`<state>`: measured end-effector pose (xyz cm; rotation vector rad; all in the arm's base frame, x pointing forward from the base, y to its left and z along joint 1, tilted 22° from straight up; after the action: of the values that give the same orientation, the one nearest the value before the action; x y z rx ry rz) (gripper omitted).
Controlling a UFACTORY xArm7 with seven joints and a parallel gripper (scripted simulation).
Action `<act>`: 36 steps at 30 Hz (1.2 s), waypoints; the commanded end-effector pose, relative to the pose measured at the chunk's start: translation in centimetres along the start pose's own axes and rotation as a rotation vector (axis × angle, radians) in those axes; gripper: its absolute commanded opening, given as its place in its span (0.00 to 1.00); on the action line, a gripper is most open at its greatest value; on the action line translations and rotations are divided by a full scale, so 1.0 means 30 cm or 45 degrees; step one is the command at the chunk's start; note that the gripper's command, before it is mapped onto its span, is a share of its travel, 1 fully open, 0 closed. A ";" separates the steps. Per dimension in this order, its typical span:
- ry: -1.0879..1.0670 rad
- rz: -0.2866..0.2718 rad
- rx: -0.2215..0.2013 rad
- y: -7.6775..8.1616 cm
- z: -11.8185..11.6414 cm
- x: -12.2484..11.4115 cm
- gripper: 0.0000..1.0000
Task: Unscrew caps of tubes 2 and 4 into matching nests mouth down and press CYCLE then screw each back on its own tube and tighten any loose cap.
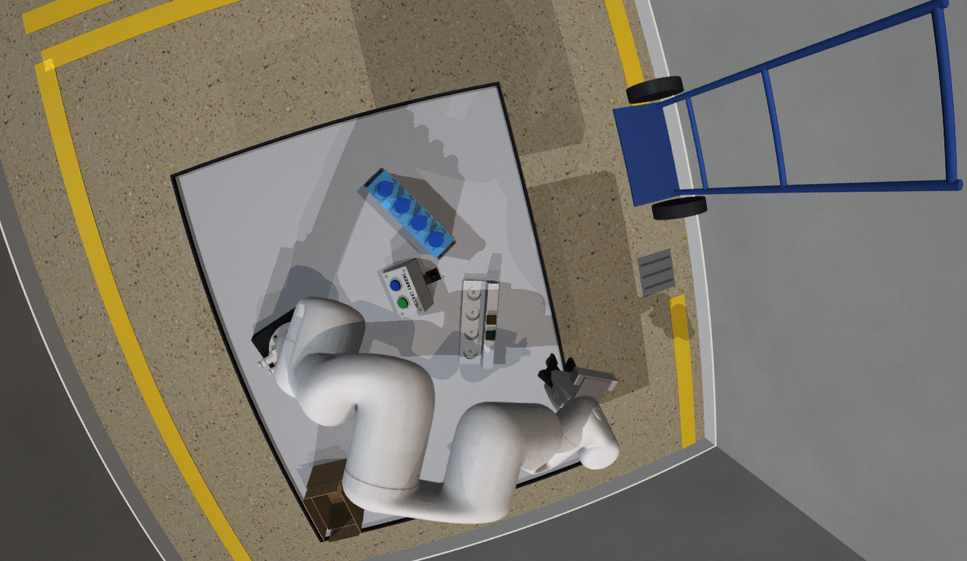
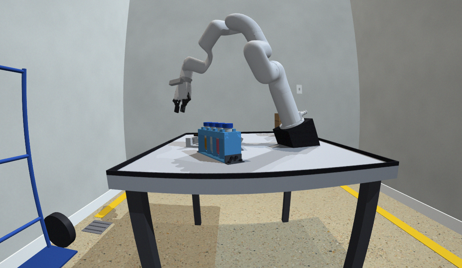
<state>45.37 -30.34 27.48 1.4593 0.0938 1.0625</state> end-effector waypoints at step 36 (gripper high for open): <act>0.402 -0.242 0.115 -0.029 -0.386 0.162 0.46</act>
<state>41.82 -19.75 27.04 1.3436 0.4725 1.1267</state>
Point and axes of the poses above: the point where the finger pads meet when closed, its own y axis back along the fingers, its own z axis across the jaws, x = y × z, the point moved 1 cm from there along y, back along the fingers, and after that the axes turned 6 degrees about -y, right-handed, at the moved point
